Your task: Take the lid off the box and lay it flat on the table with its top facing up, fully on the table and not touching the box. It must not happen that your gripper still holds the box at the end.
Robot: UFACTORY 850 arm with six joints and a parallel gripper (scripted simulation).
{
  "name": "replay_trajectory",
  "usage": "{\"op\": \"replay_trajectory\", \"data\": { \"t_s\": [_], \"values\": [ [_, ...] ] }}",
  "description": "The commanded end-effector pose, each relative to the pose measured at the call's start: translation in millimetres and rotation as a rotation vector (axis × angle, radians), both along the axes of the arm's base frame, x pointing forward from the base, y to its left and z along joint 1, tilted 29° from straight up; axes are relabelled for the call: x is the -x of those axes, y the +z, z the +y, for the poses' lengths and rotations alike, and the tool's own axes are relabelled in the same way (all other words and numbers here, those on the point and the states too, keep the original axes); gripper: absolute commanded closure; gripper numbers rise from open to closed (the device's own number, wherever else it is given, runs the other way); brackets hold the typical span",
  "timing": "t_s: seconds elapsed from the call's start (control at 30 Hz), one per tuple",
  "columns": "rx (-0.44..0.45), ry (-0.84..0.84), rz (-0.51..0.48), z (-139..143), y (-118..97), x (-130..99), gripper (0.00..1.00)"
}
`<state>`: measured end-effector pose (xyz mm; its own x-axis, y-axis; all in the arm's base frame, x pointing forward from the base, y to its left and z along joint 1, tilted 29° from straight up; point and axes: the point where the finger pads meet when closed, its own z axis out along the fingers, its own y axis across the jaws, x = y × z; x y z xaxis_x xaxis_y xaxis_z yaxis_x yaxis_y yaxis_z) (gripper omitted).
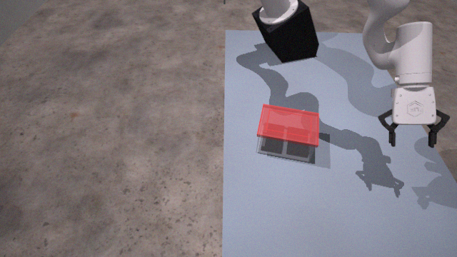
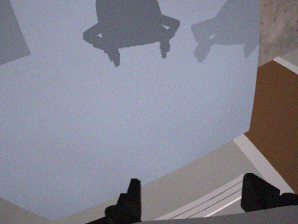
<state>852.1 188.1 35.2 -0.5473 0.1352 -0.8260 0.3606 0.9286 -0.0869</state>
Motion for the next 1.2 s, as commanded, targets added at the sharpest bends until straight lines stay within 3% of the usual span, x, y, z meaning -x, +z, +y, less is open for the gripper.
{"op": "replay_trajectory", "data": {
  "t_s": [0.0, 0.63, 0.77, 0.83, 0.9, 0.93, 1.0, 1.03, 1.1, 1.13, 1.17],
  "values": [
    [-0.001, 0.001, -0.002, 0.8, 1.5, -0.7, 0.00],
    [0.011, 0.006, 0.003, -1.0, 1.2, 1.9, 0.00],
    [0.111, 0.058, 0.048, -17.2, -1.4, 26.1, 0.00],
    [0.228, 0.120, 0.099, -33.9, -3.5, 51.6, 0.00],
    [0.228, 0.120, 0.099, -33.9, -3.5, 51.6, 0.00],
    [0.302, 0.157, 0.131, -45.0, -5.1, 68.1, 0.00],
    [0.302, 0.157, 0.131, -45.0, -5.1, 68.1, 0.00],
    [0.383, 0.200, 0.167, -57.6, -6.7, 87.0, 0.00],
    [0.383, 0.200, 0.167, -57.6, -6.7, 87.0, 0.00],
    [0.475, 0.247, 0.208, -71.6, -8.5, 108.0, 0.00],
    [0.475, 0.247, 0.208, -71.6, -8.5, 108.0, 0.00]
  ]
}}
